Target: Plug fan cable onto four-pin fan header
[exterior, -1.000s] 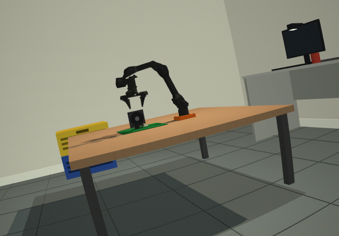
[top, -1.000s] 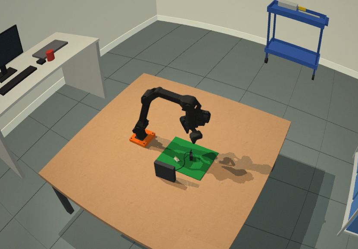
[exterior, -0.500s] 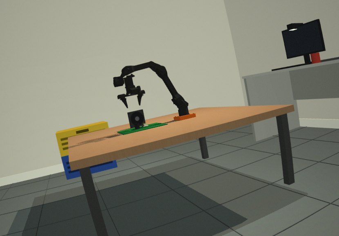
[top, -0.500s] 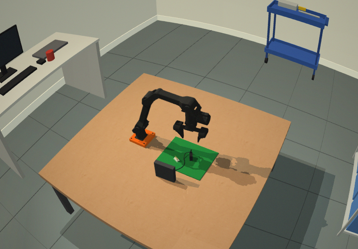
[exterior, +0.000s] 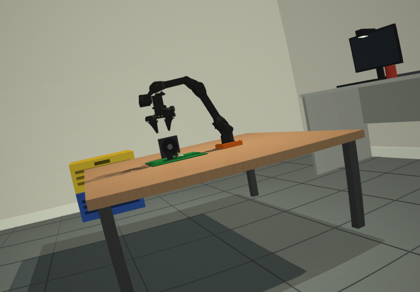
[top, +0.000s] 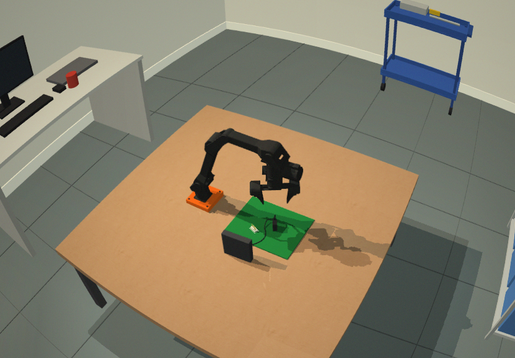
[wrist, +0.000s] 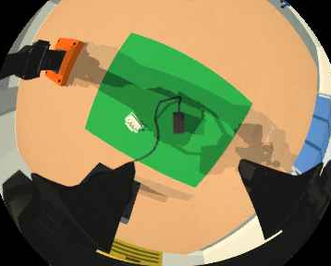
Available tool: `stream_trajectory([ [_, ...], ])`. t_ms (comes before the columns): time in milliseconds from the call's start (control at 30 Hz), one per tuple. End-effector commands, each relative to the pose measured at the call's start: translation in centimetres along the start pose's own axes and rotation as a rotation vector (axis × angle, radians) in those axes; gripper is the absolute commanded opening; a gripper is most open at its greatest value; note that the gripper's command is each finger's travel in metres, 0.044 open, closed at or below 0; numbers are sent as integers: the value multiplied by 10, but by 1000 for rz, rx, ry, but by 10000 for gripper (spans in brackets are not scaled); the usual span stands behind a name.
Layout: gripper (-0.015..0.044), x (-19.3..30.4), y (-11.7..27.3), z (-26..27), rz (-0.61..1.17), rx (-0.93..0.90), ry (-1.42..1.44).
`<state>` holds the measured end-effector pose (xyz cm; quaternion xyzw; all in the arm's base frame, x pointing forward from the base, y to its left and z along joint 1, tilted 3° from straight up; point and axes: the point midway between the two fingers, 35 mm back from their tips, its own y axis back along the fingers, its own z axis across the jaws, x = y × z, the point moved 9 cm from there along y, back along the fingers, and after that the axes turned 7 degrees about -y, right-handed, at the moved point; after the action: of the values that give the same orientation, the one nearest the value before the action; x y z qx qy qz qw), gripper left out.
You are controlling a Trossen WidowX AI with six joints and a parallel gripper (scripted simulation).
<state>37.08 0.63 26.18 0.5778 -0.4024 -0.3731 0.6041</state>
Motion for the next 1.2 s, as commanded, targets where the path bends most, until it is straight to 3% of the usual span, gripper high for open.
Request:
stream_trajectory([
  [0, 440, 1, -22, -2, -5, -6, 11],
  [233, 440, -1, -93, 2, -5, -7, 12],
  [1167, 440, -1, -130, 2, -5, -7, 12],
])
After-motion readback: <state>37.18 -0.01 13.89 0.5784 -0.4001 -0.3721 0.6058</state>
